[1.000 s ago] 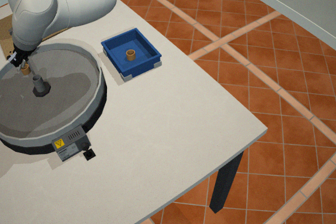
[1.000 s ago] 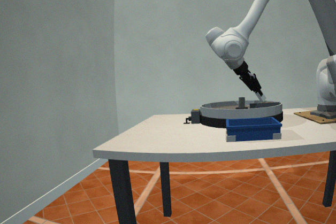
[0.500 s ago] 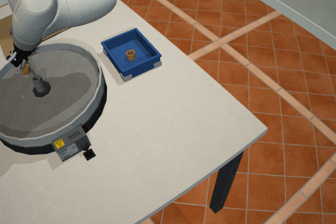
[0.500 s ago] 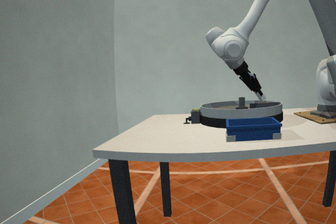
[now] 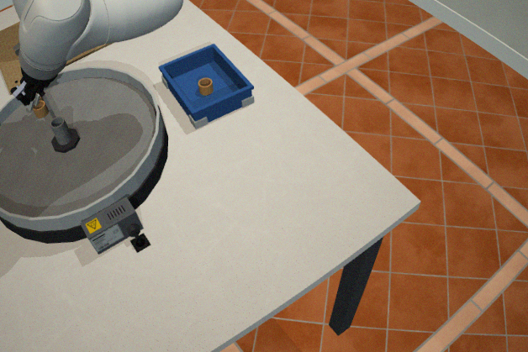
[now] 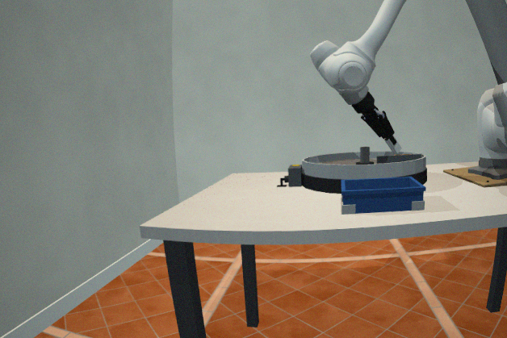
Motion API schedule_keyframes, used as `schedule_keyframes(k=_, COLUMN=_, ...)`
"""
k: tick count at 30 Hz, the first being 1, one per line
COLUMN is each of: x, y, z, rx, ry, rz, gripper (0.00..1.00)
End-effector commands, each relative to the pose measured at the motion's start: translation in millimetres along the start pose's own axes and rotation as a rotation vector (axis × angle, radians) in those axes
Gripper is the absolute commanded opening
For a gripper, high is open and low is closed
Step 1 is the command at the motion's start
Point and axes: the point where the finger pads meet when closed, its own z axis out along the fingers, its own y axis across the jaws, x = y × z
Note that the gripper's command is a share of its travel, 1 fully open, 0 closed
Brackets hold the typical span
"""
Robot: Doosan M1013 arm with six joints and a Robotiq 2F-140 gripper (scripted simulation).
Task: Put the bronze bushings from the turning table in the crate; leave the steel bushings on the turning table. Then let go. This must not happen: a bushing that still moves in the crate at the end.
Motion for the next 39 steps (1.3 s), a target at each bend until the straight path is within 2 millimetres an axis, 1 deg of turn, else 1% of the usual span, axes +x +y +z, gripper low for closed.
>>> schedule_keyframes(k=1, x=0.0, y=0.0, z=0.0, rx=0.000, ry=0.000, rz=0.000, gripper=0.06)
schedule_keyframes(k=12, x=-7.0, y=0.1, z=8.3, rx=0.000, ry=0.000, rz=0.000, gripper=0.06)
schedule_keyframes(k=39, x=-7.0, y=0.1, z=8.4, rx=0.000, ry=0.000, rz=0.000, gripper=0.06)
